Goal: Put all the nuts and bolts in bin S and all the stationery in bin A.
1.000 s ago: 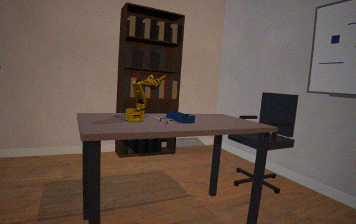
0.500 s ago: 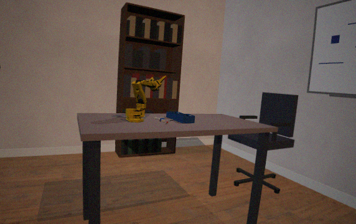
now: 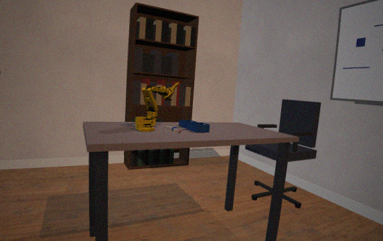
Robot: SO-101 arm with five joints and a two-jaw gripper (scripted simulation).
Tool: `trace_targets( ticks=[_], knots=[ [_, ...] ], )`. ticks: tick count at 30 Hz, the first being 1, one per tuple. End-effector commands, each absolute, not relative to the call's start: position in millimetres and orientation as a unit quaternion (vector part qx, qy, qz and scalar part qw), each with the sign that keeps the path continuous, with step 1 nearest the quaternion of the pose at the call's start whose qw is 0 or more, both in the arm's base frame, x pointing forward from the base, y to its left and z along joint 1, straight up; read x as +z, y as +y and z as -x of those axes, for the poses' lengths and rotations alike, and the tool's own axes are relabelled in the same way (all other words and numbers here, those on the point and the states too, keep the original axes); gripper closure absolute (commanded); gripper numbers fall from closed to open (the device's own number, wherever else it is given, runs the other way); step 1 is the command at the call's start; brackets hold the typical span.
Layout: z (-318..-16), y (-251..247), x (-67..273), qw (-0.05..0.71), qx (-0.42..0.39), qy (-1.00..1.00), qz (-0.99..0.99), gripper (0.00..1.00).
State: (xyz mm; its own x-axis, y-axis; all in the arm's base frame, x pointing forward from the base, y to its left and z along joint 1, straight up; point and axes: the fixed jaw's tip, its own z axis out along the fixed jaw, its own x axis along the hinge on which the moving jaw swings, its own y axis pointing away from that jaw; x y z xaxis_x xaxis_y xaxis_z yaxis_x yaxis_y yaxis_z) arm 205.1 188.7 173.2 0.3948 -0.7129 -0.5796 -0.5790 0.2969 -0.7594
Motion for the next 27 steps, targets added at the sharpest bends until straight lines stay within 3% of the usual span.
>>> trace_targets(
  ticks=[1,27],
  knots=[
    [-205,187,174,0.588,-0.061,0.546,0.594,0.0],
    [-203,168,149,0.504,-0.102,0.548,0.66,0.0]
  ],
)
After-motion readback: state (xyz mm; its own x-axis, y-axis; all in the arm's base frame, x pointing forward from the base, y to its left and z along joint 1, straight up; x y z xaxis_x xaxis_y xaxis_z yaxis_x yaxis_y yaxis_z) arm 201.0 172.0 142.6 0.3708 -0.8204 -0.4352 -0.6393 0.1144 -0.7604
